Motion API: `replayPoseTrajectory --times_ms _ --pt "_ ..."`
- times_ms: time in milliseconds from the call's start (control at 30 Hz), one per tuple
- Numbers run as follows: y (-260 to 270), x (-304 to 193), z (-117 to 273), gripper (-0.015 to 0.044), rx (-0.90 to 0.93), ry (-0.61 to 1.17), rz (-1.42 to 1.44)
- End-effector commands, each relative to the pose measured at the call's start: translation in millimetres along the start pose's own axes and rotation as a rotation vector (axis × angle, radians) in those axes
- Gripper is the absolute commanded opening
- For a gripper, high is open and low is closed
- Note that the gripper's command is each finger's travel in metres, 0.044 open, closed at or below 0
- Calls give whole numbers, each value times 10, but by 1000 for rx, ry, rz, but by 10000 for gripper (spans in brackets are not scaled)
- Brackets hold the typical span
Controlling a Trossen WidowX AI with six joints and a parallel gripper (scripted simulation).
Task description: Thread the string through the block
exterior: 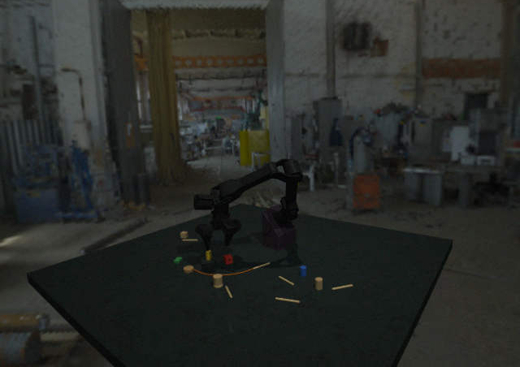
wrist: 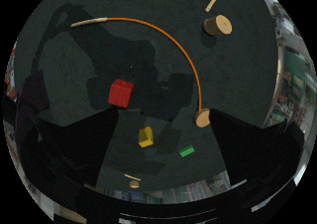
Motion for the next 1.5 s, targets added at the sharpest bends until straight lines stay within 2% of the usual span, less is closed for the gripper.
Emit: replayPoseTrajectory --times_ms 0,633,900,1267,1467 --pt "336 -8 -158 440 129 -83 -68" --pt "325 -17 -156 440 129 -83 -68" --pt "330 -13 -157 235 128 -78 -71" --pt "331 -14 -158 235 129 -79 -71" --pt "331 -14 -158 78 129 -79 -71"
Point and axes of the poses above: the point midway between the two fingers, 35 mm back from their tips, its own z axis back along the fingers, its own y axis across the jaws, x = y × z, the point moved 7 cm from there along z, back along the fingers, and after that the axes turned 8 degrees about z, right-handed, at the moved point
